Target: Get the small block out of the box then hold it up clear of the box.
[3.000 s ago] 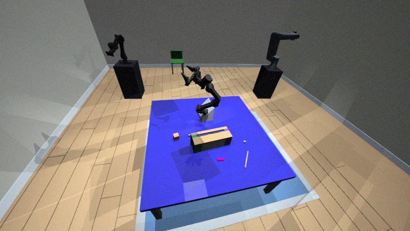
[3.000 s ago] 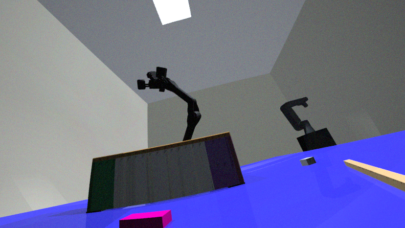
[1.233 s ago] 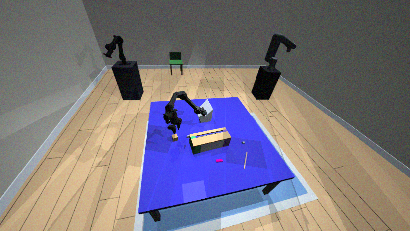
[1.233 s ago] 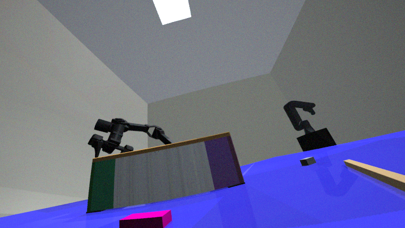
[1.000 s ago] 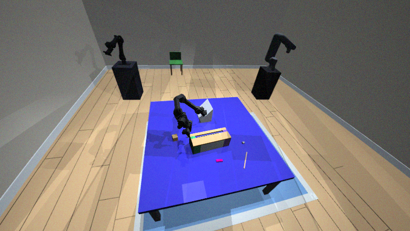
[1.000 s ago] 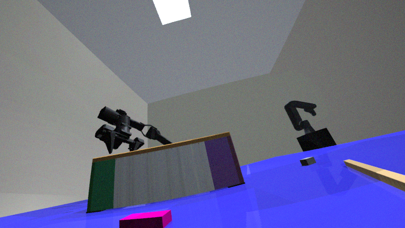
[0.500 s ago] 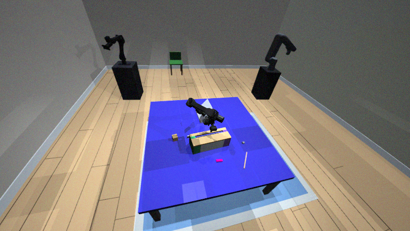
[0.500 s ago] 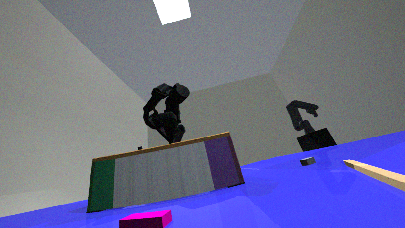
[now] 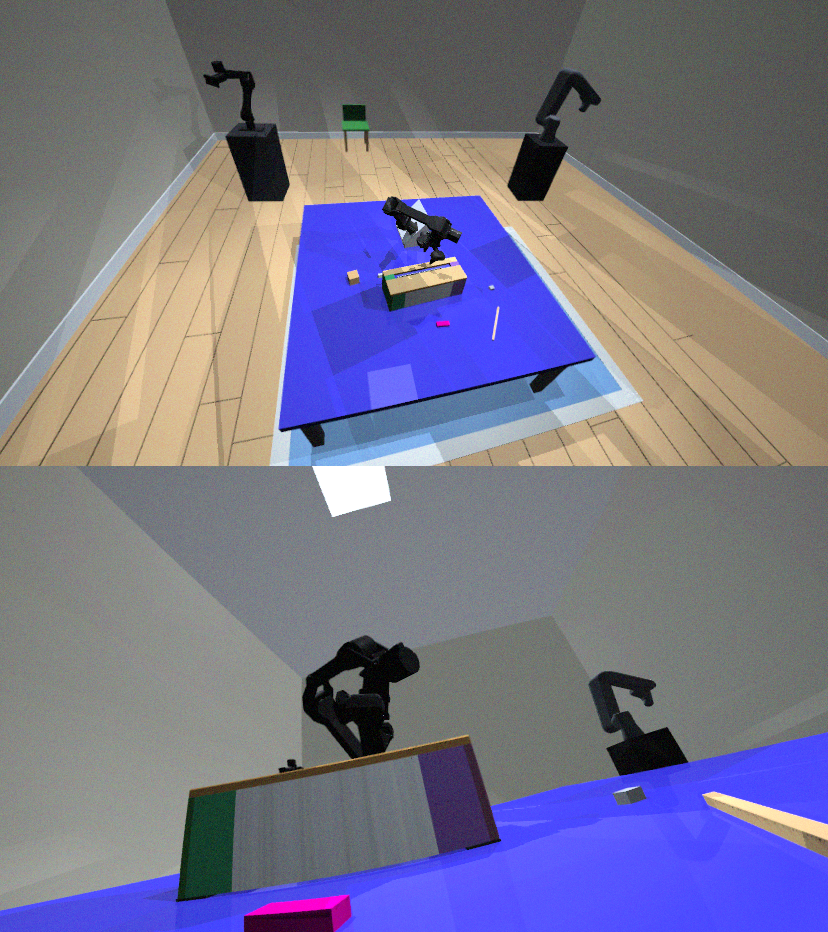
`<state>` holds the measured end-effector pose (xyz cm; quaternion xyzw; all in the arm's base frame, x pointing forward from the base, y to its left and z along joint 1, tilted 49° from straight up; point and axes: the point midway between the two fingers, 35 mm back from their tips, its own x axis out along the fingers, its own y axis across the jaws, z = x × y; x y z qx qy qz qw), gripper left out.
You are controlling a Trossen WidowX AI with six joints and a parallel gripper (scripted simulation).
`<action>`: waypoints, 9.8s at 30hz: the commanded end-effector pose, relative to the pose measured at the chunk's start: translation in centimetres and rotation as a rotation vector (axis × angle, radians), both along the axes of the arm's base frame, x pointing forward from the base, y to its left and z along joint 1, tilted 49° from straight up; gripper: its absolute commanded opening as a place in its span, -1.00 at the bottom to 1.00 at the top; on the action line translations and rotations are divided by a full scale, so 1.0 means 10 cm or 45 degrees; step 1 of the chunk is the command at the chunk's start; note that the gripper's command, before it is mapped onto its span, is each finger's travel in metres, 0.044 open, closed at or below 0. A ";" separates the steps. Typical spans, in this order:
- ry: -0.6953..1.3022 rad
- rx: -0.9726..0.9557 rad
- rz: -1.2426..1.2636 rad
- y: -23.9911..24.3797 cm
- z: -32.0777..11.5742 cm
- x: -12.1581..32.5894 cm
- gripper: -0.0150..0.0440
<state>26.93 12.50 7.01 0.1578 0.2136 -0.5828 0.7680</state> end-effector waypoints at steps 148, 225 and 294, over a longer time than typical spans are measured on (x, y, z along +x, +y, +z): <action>-1.605 1.067 -0.835 -1.43 1.67 0.04 0.47; -1.614 1.068 -0.831 -2.18 1.00 0.27 -0.49; 1.061 -0.298 1.115 -1.42 0.79 -0.24 -0.49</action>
